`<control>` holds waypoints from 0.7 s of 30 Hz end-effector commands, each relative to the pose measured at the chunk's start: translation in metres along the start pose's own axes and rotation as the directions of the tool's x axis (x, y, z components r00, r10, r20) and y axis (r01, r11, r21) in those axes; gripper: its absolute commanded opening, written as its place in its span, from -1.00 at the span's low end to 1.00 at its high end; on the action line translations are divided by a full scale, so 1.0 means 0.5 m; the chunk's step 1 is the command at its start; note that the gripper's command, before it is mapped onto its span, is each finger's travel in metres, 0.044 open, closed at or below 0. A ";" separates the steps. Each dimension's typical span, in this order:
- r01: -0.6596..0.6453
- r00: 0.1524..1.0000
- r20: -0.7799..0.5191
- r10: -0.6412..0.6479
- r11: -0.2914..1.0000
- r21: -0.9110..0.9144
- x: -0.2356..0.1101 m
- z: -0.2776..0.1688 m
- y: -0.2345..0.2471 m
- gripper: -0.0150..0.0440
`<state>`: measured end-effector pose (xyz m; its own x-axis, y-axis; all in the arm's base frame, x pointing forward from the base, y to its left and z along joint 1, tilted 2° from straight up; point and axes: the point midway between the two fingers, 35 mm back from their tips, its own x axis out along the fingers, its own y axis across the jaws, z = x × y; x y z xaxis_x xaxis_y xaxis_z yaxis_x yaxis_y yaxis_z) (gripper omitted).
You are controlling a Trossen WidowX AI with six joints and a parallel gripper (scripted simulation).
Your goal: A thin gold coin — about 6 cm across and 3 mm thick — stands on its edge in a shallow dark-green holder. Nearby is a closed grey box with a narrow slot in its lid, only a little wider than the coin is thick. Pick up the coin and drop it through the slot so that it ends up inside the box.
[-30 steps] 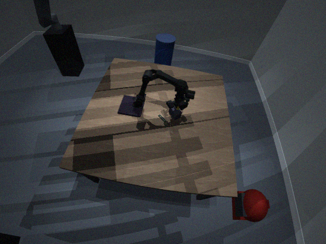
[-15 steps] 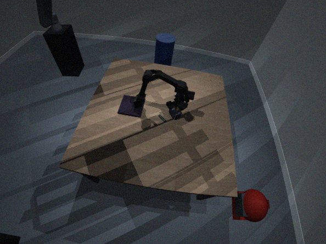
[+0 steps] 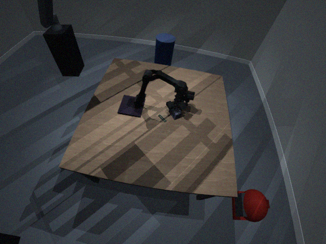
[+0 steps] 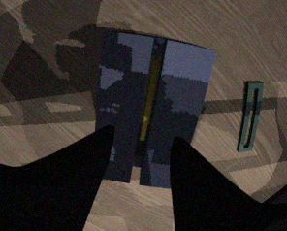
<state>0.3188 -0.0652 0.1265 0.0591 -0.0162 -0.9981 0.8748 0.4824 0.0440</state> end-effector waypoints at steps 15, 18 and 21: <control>0.002 1.000 -0.002 -0.002 1.000 0.000 -0.119 -0.004 -0.005 1.00; 0.002 1.000 -0.002 -0.002 1.000 0.000 -0.123 -0.005 -0.006 1.00; 0.002 1.000 -0.002 -0.002 1.000 0.000 -0.123 -0.005 -0.006 1.00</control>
<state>0.3126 -0.0638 0.1862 0.0643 -0.0174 -0.9978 0.8744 0.4828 0.0479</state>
